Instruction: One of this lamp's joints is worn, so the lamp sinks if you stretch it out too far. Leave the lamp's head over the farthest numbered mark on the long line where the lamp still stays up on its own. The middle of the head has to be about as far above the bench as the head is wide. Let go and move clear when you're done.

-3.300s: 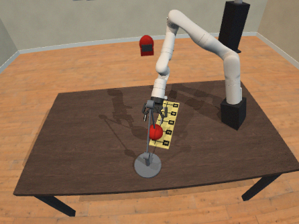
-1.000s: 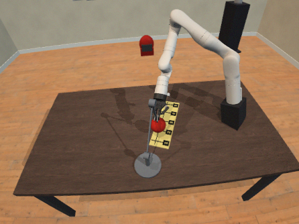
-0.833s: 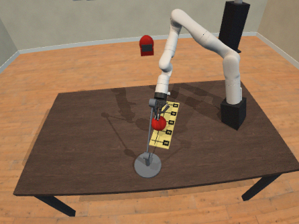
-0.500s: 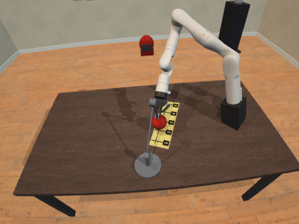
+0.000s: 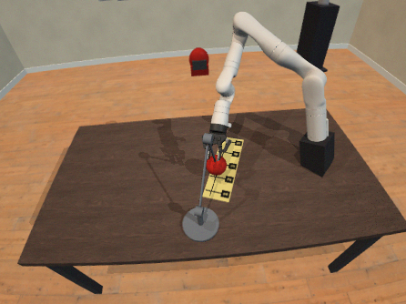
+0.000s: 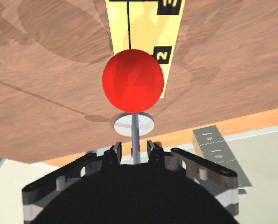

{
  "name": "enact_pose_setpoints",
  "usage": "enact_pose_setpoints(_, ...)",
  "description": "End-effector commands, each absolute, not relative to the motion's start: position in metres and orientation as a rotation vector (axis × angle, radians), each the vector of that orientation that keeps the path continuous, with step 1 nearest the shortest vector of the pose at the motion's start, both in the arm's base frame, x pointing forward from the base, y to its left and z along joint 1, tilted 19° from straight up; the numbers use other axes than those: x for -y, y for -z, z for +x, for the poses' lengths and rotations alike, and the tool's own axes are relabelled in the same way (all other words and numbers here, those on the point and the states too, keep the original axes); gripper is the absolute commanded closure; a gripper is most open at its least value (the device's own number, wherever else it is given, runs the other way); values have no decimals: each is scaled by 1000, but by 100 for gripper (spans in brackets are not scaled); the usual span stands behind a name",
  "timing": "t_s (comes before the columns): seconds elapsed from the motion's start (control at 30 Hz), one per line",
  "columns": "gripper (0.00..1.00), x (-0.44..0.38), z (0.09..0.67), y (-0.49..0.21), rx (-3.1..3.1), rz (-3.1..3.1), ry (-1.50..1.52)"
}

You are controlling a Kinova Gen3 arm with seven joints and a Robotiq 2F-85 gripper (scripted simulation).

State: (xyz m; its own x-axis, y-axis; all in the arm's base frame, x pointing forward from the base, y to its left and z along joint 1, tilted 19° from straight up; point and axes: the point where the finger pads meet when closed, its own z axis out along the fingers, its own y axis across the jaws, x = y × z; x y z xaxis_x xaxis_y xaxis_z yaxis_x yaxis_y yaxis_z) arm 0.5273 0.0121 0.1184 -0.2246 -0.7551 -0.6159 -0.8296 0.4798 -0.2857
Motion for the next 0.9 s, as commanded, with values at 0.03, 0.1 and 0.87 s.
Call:
enact_pose_setpoints(0.03,0,-13,527,-119,-2010,-1309,-133)
enact_pose_setpoints(0.1,0,-14,527,-119,-2010,-1310,-135)
enact_pose_setpoints(0.87,0,-15,527,-119,-2009,-1312,-137)
